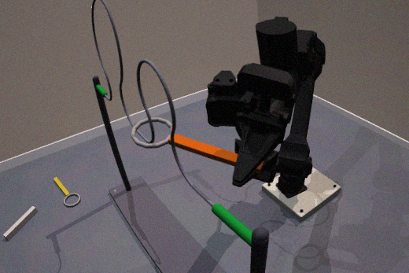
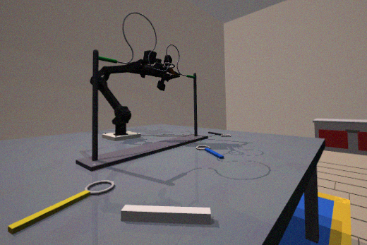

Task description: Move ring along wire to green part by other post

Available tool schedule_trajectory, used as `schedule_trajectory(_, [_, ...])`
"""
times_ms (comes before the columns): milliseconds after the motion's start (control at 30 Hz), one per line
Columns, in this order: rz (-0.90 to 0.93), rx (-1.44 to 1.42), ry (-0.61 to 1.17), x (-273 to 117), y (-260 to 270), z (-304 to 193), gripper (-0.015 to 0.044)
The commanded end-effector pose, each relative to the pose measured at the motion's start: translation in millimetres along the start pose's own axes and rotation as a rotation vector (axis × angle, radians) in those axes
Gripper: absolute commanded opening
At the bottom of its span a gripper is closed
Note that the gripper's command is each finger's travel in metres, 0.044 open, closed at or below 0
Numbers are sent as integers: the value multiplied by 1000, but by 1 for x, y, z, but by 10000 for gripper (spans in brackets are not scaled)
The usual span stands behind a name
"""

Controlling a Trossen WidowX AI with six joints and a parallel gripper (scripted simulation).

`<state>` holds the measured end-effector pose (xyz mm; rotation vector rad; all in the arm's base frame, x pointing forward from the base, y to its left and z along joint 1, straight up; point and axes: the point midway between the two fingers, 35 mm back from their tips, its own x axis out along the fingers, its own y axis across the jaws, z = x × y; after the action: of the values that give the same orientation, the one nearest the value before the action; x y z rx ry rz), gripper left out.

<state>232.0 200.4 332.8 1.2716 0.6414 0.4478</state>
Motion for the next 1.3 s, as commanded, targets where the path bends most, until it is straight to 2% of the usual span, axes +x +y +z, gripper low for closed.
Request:
schedule_trajectory(0, [46,76,11,-2,14,0,-150])
schedule_trajectory(767, [270,470,60,-23,81,22,-150])
schedule_trajectory(1267, [259,450,57,-28,89,29,-150])
